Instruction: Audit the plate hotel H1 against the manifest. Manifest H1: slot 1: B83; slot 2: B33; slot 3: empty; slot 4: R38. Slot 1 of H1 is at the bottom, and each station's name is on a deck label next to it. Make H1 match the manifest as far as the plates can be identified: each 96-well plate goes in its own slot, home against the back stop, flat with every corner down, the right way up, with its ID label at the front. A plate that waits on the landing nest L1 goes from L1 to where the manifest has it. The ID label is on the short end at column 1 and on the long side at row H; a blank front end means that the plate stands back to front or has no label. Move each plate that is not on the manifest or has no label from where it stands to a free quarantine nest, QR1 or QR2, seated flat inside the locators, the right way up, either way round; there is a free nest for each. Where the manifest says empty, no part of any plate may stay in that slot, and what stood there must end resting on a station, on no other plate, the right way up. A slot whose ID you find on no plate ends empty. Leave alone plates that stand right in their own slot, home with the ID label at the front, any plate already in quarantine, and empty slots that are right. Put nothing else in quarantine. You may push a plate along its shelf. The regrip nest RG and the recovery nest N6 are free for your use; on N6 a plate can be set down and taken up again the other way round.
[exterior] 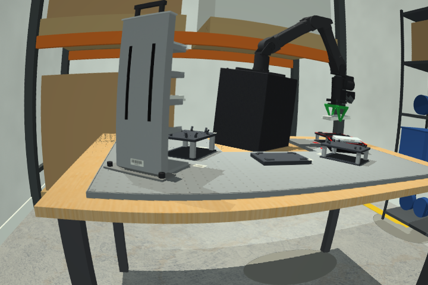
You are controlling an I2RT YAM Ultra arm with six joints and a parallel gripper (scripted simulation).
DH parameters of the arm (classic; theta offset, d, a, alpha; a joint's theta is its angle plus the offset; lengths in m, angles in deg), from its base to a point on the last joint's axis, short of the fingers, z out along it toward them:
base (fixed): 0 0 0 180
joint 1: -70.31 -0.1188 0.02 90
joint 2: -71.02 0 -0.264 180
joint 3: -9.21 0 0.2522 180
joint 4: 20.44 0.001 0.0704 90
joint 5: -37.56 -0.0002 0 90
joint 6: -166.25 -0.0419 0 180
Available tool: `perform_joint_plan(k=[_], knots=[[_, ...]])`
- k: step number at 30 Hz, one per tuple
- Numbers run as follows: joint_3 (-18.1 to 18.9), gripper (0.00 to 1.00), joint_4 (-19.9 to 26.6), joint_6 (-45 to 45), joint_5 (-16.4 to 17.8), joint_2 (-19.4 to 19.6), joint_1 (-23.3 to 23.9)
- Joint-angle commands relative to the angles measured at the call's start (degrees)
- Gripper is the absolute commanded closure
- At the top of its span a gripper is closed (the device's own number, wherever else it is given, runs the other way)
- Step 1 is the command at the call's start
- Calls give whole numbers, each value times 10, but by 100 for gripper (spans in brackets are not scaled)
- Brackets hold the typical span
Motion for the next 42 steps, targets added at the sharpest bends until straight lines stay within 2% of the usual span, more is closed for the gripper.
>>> perform_joint_plan(k=[1,21,27,32,35,39,42], knots=[[-10,14,-9,2,0,-18,4],[-12,14,-11,2,0,-22,5],[-14,14,-18,3,0,-18,6],[-14,14,-24,3,1,6,5],[-13,14,-26,4,0,-3,4],[-13,14,-31,4,1,14,5],[-10,14,-33,4,1,6,5]])
